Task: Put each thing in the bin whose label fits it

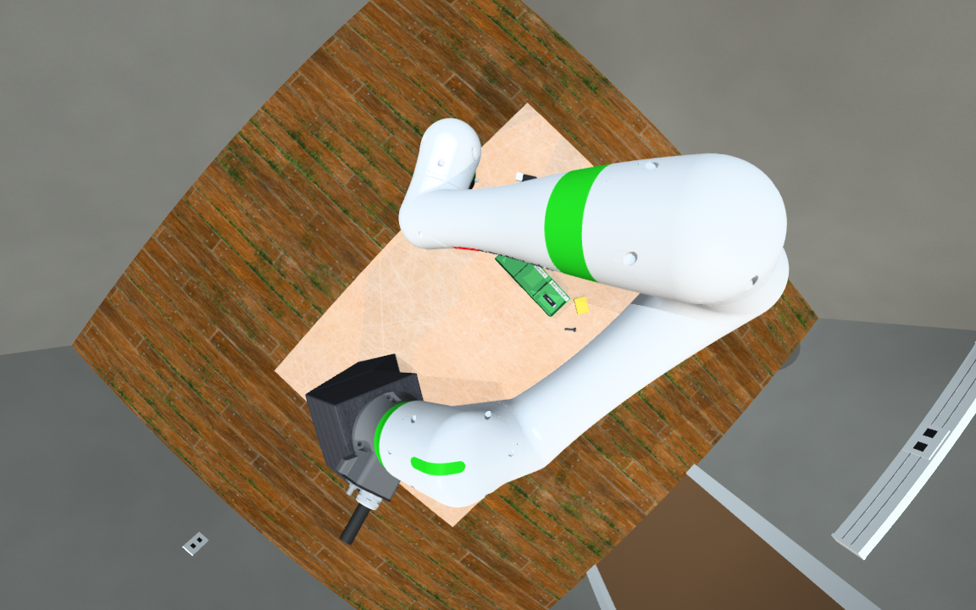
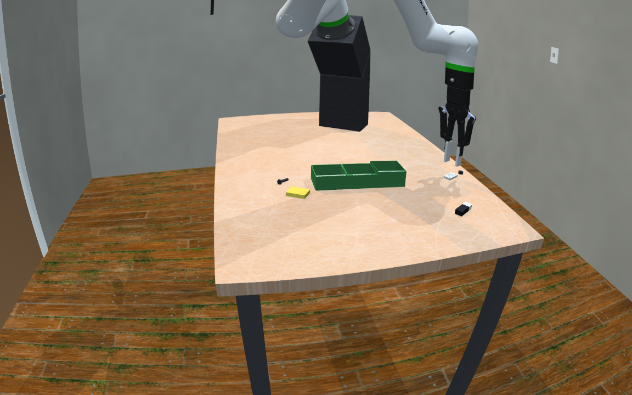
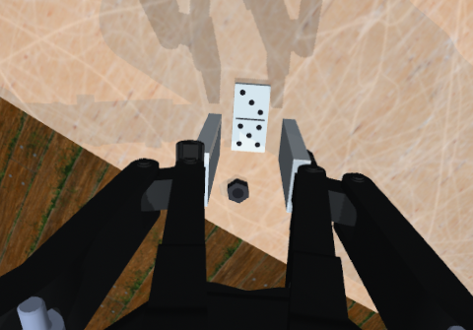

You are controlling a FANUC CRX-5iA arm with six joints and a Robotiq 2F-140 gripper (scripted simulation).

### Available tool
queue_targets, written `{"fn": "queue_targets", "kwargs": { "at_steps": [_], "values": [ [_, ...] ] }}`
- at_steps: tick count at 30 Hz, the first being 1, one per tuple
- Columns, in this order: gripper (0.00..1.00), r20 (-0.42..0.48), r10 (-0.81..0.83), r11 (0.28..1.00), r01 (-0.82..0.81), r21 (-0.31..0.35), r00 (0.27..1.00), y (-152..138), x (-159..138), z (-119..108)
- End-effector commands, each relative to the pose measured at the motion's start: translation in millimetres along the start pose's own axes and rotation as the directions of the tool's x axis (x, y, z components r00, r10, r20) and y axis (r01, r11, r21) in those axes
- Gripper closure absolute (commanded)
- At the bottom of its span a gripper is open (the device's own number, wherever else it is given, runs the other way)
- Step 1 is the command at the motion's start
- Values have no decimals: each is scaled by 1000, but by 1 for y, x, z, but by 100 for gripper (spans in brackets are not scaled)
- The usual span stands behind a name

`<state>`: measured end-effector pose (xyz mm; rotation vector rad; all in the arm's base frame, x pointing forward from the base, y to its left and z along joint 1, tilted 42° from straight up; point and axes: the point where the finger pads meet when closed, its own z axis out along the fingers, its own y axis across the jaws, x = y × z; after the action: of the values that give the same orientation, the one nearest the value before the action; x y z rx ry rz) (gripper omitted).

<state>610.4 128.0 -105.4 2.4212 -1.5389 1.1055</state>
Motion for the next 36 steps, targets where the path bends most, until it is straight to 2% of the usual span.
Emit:
{"fn": "queue_targets", "kwargs": {
  "at_steps": [1,8,19,30,31,36],
  "values": [
    [68,0,0,1000,0,2,1000,-1,0,13],
    [68,0,0,1000,0,2,1000,-1,0,32],
    [68,0,0,1000,0,2,1000,-1,0,44],
    [68,0,0,1000,0,2,1000,-1,0,44],
    [79,0,0,1000,0,2,1000,-1,0,44],
    [79,0,0,1000,0,2,1000,-1,0,44]
  ]
}}
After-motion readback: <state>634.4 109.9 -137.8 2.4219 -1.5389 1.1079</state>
